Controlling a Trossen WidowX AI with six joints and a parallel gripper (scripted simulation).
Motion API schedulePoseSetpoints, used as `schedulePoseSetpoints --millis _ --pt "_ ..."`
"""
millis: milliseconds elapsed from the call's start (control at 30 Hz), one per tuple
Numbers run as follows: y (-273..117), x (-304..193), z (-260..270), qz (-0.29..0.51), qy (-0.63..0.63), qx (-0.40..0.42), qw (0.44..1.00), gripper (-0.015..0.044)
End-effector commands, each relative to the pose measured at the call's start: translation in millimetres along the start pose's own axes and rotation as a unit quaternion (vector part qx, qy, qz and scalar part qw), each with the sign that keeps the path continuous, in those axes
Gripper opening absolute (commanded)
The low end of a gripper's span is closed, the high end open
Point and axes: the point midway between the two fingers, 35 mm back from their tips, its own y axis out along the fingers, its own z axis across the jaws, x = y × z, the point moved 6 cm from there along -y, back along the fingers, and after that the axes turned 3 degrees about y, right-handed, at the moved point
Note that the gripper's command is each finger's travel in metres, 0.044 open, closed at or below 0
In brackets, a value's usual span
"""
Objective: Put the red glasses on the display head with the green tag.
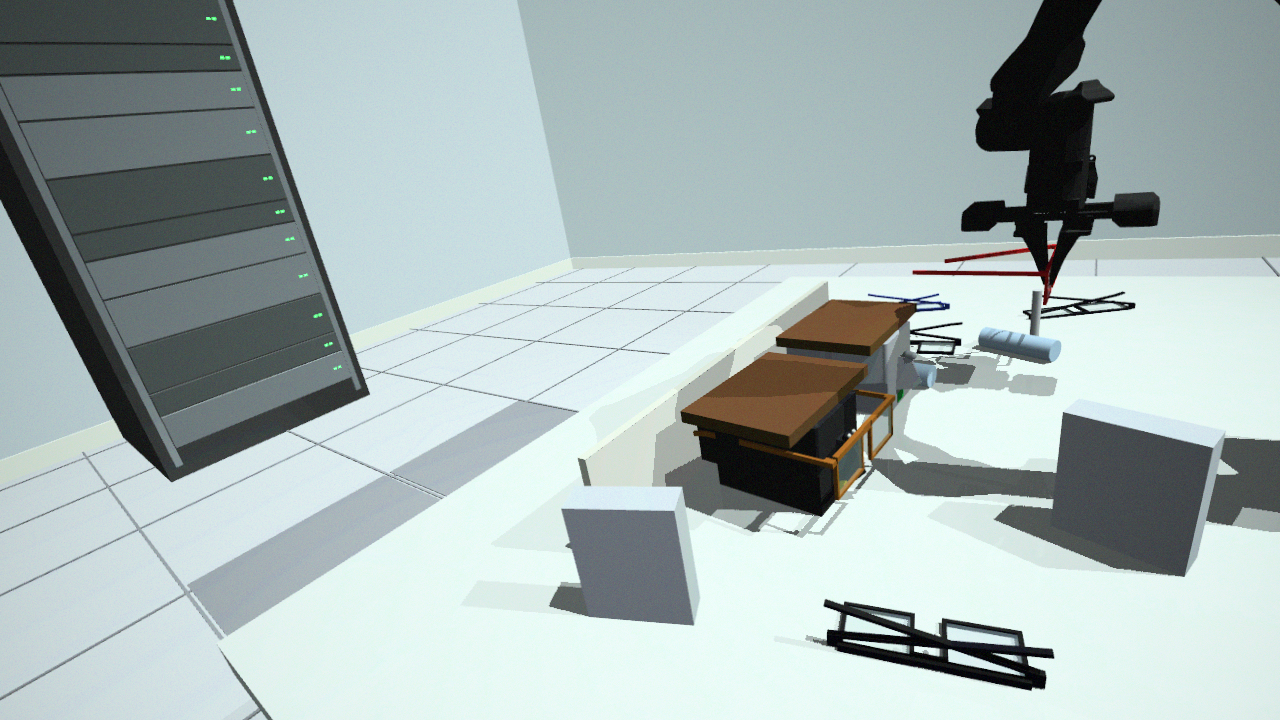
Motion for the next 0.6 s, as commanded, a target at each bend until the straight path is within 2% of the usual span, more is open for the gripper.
schedulePoseSetpoints --millis 0,167,567 --pt "3.9 24.8 -0.2 0.001 0.093 -0.004 0.996 0.0000" --pt "7.2 46.9 -1.3 0.002 0.179 -0.004 0.984 0.0000" --pt "14.3 47.9 -0.9 0.002 0.182 -0.004 0.983 0.0000"
